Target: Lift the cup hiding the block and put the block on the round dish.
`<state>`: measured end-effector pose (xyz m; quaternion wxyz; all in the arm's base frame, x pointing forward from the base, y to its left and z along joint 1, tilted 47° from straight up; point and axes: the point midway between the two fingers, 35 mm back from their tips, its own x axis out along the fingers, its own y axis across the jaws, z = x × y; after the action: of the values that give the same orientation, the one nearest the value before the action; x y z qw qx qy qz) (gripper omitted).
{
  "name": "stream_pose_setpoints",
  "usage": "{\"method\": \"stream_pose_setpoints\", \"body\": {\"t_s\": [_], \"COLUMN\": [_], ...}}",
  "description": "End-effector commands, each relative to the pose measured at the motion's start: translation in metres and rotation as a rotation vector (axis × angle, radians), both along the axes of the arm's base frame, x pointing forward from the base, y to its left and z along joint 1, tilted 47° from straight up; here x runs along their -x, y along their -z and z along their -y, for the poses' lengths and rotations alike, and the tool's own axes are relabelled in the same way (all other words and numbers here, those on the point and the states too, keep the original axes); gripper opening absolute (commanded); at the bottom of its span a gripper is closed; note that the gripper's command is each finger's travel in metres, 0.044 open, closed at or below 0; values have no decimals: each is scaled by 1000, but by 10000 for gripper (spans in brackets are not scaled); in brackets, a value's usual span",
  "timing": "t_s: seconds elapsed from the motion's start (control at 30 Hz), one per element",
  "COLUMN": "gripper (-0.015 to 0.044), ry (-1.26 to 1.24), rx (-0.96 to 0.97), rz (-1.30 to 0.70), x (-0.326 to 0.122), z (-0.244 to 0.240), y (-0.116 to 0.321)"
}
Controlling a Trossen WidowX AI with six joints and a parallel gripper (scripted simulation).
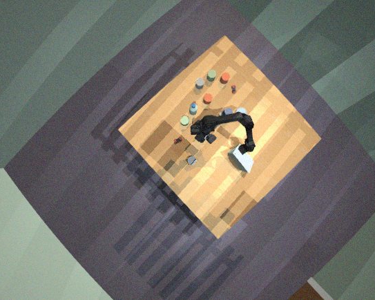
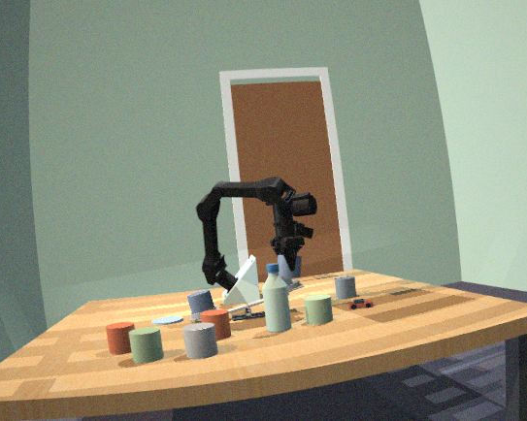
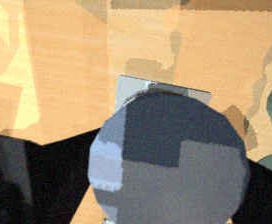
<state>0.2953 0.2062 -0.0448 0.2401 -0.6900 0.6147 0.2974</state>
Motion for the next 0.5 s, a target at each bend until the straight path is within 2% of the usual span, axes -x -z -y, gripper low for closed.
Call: {"method": "stream_pose_setpoints", "body": {"t_s": [0.0,0.47], "gripper": [0,0], "ry": [-1,-9], "rx": [-9,-11], "rz": [8,6], "x": [0,4], "z": [-7,-19], "y": [-6,-19]}}
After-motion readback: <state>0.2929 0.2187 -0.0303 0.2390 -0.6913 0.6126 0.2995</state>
